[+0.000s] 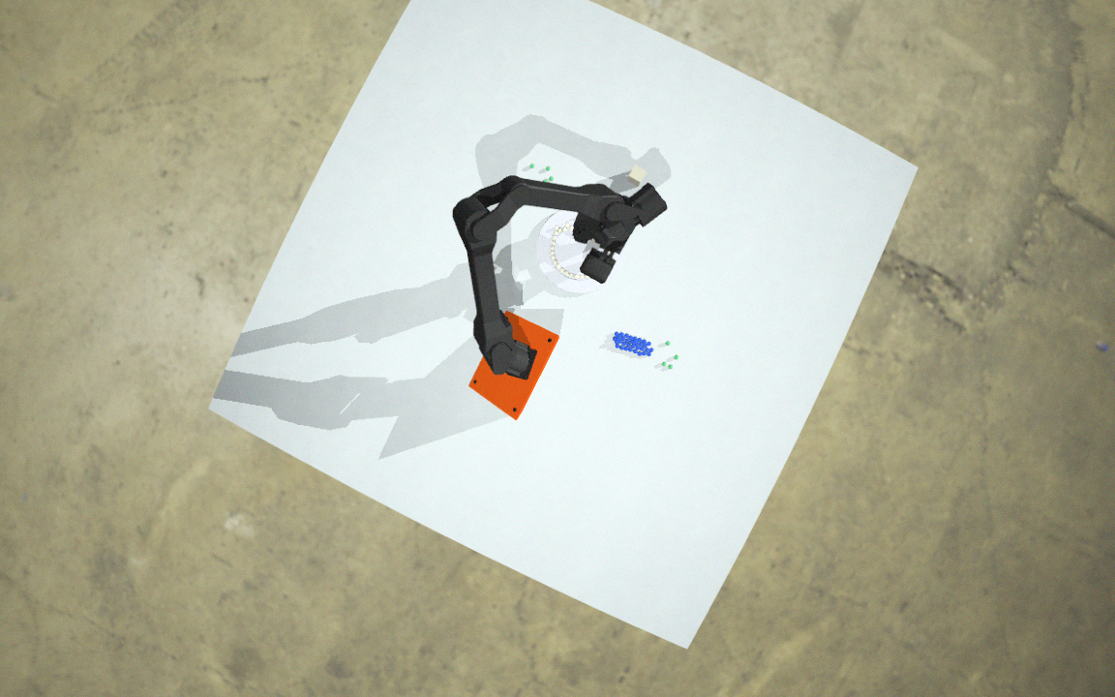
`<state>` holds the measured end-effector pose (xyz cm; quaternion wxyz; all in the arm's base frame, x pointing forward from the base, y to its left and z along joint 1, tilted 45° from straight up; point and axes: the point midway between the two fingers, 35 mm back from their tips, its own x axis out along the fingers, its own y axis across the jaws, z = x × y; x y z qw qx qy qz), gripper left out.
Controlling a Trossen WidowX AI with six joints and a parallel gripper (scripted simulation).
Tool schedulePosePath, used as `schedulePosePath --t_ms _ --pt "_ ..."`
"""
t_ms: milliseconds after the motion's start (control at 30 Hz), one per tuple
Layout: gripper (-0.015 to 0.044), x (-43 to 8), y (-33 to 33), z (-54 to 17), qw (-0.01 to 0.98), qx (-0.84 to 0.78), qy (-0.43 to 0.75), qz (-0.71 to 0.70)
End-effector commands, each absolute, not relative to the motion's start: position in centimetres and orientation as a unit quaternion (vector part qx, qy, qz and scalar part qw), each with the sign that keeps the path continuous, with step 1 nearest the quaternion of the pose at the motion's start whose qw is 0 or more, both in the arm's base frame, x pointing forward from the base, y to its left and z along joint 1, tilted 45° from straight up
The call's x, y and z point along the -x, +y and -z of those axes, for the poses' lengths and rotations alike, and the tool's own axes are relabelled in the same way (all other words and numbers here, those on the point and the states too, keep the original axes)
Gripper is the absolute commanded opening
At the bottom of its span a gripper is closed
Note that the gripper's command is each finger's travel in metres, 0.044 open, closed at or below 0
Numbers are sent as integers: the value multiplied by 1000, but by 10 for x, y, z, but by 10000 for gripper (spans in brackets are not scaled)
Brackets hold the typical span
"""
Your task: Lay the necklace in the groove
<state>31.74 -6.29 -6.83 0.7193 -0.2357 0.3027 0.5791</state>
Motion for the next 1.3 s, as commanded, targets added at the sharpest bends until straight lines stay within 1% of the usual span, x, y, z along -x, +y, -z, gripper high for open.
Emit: schedulePosePath --t_ms 0,100,1000,1067,1267 --pt "368 -317 -64 67 720 235 303 -579" --pt "440 -317 -63 67 719 234 303 -580" --pt "440 -316 -66 64 720 234 302 -579" --pt "387 -316 -66 63 728 210 322 -568" --pt "230 -315 -69 58 757 -11 473 -450"
